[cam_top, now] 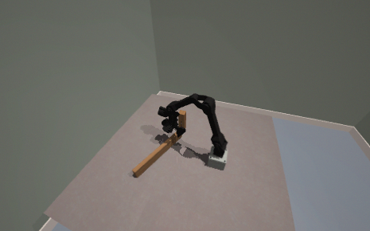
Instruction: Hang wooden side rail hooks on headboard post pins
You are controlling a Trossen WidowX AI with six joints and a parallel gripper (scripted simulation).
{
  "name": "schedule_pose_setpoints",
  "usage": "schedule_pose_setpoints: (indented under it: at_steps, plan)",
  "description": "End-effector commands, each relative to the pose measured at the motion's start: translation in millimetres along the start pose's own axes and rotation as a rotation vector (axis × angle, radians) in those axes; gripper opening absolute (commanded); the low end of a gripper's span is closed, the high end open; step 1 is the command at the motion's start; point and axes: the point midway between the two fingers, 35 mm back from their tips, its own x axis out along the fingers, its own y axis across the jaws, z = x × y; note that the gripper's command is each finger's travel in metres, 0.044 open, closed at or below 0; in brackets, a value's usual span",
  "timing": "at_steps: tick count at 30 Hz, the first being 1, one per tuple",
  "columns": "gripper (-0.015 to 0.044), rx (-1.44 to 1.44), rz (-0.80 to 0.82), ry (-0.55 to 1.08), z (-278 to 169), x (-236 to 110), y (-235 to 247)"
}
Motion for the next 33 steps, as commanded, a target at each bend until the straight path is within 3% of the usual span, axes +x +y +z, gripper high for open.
schedule_pose_setpoints:
  at_steps: [1,33]
  plan:
    - [0.0440,-0.004,0.005,-0.002,0.2,6.8,1.7]
    - [0.0440,-0.004,0.005,-0.002,0.0,57.7,3.7]
